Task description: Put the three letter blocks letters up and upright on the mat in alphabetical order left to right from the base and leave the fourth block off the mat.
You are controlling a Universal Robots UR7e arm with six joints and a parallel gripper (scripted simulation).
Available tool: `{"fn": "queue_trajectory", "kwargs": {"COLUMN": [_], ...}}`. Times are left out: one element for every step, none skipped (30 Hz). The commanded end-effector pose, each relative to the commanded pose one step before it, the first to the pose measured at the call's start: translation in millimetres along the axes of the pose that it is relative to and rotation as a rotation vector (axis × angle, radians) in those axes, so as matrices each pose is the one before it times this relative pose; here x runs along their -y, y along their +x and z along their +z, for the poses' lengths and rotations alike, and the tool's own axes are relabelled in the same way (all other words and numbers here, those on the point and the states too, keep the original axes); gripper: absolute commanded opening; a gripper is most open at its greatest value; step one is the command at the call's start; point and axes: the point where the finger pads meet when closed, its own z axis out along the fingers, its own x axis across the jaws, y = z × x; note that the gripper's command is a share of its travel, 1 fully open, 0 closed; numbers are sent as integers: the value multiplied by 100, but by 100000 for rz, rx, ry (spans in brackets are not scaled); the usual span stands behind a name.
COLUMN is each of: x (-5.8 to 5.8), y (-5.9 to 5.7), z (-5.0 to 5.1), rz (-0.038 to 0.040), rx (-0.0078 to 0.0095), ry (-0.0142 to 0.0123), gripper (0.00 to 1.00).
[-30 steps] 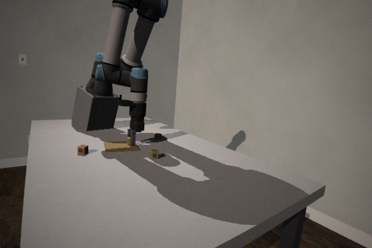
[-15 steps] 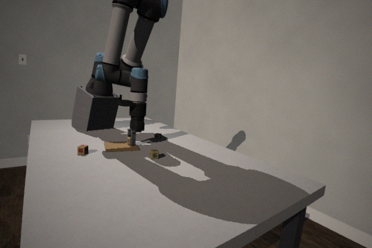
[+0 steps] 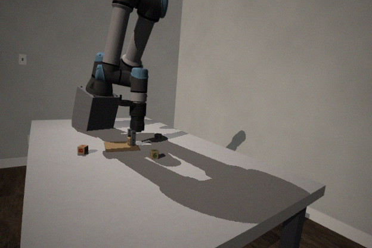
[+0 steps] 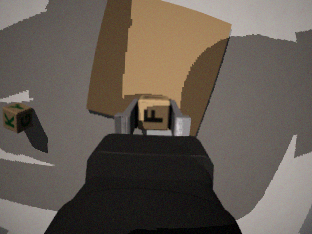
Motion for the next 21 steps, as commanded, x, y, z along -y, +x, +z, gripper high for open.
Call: {"fn": "queue_trajectory", "kwargs": {"x": [1, 0, 0, 0, 0, 0, 0, 0, 0, 0, 0, 0, 0, 0, 0, 0, 0, 0, 0, 0, 0], "y": [-38, 0, 0, 0, 0, 0, 0, 0, 0, 0, 0, 0, 0, 0, 0, 0, 0, 0, 0, 0, 0], "z": [-29, 0, 2, 4, 8, 12, 16, 20, 0, 0, 23, 26, 29, 30, 31, 31, 30, 29, 26, 23, 20], "rz": [-15, 0, 0, 0, 0, 0, 0, 0, 0, 0, 0, 0, 0, 0, 0, 0, 0, 0, 0, 0, 0], "rx": [118, 0, 0, 0, 0, 0, 0, 0, 0, 0, 0, 0, 0, 0, 0, 0, 0, 0, 0, 0, 0], "ry": [14, 0, 0, 0, 0, 0, 0, 0, 0, 0, 0, 0, 0, 0, 0, 0, 0, 0, 0, 0, 0], "gripper": [57, 57, 57, 57, 57, 57, 57, 57, 57, 57, 57, 57, 57, 57, 57, 57, 57, 57, 57, 57, 57]}}
